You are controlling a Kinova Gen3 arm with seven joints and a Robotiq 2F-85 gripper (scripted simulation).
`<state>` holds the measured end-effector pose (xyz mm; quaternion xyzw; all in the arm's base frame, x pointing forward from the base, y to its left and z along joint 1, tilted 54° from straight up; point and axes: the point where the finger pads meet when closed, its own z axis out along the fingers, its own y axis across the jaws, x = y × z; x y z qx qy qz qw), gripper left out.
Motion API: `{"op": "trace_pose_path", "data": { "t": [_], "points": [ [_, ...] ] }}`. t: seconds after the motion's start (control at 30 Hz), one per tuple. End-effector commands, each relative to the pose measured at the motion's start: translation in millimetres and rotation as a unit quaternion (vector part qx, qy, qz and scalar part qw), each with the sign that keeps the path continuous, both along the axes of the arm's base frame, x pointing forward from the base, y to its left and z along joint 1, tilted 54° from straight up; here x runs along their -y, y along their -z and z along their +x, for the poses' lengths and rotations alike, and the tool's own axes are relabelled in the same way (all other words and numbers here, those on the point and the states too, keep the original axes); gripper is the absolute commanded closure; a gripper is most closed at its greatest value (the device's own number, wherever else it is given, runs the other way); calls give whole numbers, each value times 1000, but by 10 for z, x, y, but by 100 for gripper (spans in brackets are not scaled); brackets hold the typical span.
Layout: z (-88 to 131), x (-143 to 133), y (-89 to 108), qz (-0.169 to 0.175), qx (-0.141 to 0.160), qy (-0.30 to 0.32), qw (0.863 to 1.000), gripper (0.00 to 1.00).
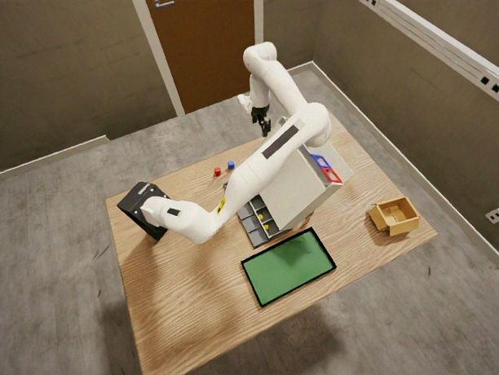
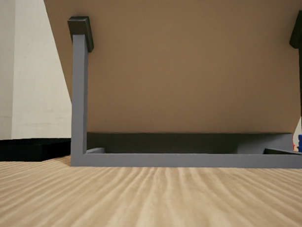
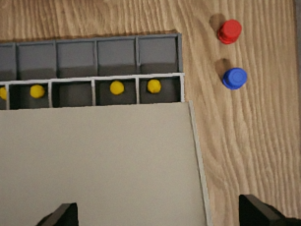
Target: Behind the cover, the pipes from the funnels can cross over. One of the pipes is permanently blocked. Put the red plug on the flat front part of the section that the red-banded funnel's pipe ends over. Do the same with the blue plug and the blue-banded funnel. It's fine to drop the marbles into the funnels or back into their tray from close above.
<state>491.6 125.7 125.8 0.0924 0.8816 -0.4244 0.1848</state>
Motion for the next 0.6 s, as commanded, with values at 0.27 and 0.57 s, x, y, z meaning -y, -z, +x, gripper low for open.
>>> {"op": "trace_pose_path", "data": {
  "t": [0.27, 0.57],
  "points": [
    [-511, 593, 3, 1, 0, -1, 1000, 0],
    [-970, 1134, 15, 1, 0, -1, 1000, 0]
  ]
}}
